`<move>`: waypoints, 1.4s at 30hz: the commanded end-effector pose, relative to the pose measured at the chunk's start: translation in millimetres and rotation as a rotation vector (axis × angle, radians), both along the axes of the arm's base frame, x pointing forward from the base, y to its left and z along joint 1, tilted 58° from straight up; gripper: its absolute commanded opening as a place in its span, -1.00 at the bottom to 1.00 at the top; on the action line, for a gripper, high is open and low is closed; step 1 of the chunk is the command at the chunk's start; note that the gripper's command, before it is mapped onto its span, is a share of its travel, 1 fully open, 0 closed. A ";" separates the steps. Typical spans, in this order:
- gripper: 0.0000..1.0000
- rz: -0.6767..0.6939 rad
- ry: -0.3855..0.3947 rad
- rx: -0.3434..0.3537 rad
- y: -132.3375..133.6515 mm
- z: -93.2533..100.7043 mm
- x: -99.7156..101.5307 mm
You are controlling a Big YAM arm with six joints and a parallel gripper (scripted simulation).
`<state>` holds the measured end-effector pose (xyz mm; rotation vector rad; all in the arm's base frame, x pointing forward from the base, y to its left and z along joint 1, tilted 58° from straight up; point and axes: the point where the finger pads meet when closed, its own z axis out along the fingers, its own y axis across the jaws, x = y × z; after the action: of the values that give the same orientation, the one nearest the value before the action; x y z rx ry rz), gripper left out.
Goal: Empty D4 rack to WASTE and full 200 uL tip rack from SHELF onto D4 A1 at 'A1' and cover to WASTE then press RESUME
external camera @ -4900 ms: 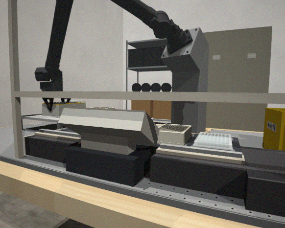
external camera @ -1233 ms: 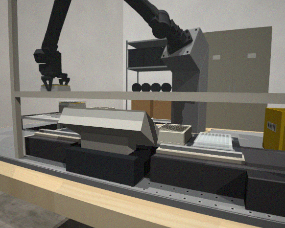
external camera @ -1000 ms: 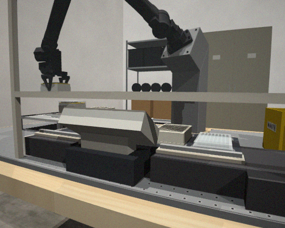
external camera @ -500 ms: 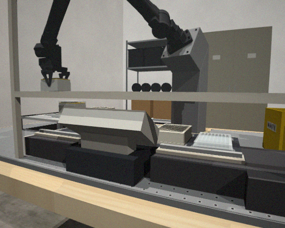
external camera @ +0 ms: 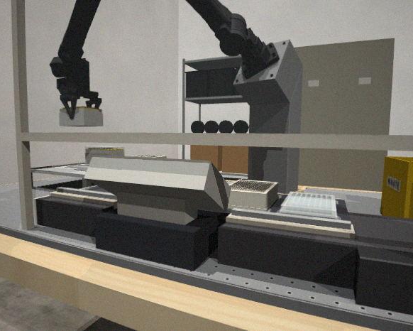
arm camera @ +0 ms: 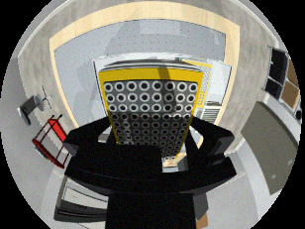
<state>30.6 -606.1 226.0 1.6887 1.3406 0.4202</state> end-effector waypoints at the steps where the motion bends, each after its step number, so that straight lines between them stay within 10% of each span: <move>1: -1.00 -0.019 0.019 -0.068 -3.9 32.2 -23.8; 42: -1.00 -0.016 0.019 -0.059 -2.4 28.4 -29.5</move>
<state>18.3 -599.0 232.4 1.6880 1.3438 0.4161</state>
